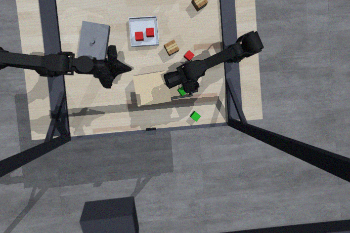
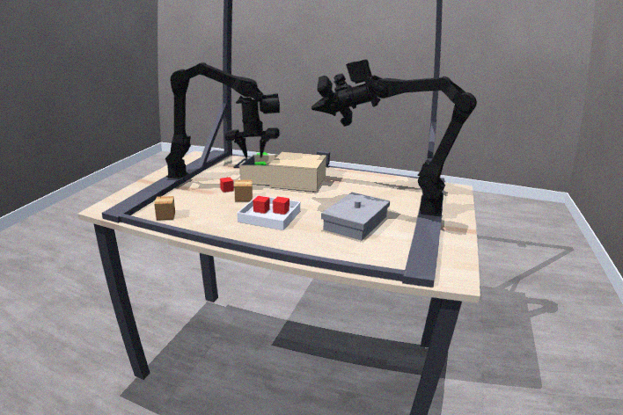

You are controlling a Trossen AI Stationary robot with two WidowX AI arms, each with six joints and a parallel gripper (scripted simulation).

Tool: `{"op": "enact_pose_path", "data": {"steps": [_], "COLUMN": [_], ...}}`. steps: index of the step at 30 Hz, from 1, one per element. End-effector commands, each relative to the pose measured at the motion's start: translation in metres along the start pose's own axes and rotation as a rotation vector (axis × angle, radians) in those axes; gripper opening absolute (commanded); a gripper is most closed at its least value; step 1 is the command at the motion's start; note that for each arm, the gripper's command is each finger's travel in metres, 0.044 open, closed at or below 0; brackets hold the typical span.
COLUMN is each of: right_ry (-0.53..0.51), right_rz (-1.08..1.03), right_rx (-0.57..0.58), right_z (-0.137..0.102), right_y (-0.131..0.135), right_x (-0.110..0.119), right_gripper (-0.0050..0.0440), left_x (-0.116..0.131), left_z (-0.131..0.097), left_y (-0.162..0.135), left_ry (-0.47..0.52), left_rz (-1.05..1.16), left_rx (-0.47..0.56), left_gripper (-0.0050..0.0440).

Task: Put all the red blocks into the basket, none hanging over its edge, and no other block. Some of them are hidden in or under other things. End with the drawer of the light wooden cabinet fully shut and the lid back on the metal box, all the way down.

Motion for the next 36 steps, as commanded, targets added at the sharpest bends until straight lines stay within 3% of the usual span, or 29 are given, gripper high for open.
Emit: {"op": "enact_pose_path", "data": {"steps": [1, 10, 12, 21, 24, 26, 32, 36], "right_ry": [-0.011, -0.007, -0.006, -0.008, -0.007, -0.008, -0.008, -0.007], "right_rz": [0.006, 0.006, 0.004, 0.0, 0.003, -0.002, -0.004, -0.005], "right_rx": [0.042, 0.043, 0.023, 0.024, 0.031, 0.024, 0.025, 0.027], "right_z": [-0.008, -0.009, 0.006, 0.021, 0.015, 0.026, 0.036, 0.042], "right_y": [0.003, 0.001, 0.0, 0.0, -0.002, 0.0, 0.0, -0.001], "right_x": [-0.004, -0.003, -0.001, -0.001, -0.001, -0.001, -0.001, -0.001], "right_gripper": [0.025, 0.025, 0.025, 0.025, 0.025, 0.025, 0.025, 0.025], "left_x": [0.007, 0.02, 0.024, 0.043, 0.045, 0.047, 0.039, 0.045], "left_z": [-0.022, -0.041, -0.047, -0.073, -0.076, -0.08, -0.077, -0.073], "left_y": [0.011, 0.014, 0.015, 0.016, 0.015, 0.015, 0.019, 0.013], "left_ry": [-0.089, -0.191, -0.223, -0.385, -0.405, -0.44, -0.431, -0.392], "left_rz": [-0.197, -0.448, -0.519, -0.827, -0.859, -0.91, -0.873, -0.867], "left_rx": [-0.107, -0.165, -0.181, -0.24, -0.242, -0.245, -0.232, -0.22], "left_gripper": [-0.005, -0.005, -0.005, -0.005, -0.005, -0.005, -0.005, -0.005]}}
Point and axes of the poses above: on each arm, the point midway between the two fingers, 35 mm back from their tips, its own z axis out along the fingers, its own y axis across the jaws, x = y × z, the point moved 10 cm from there along -z, back along the fingers, and after that the axes turned 10 degrees about -z, right-handed, at the moved point
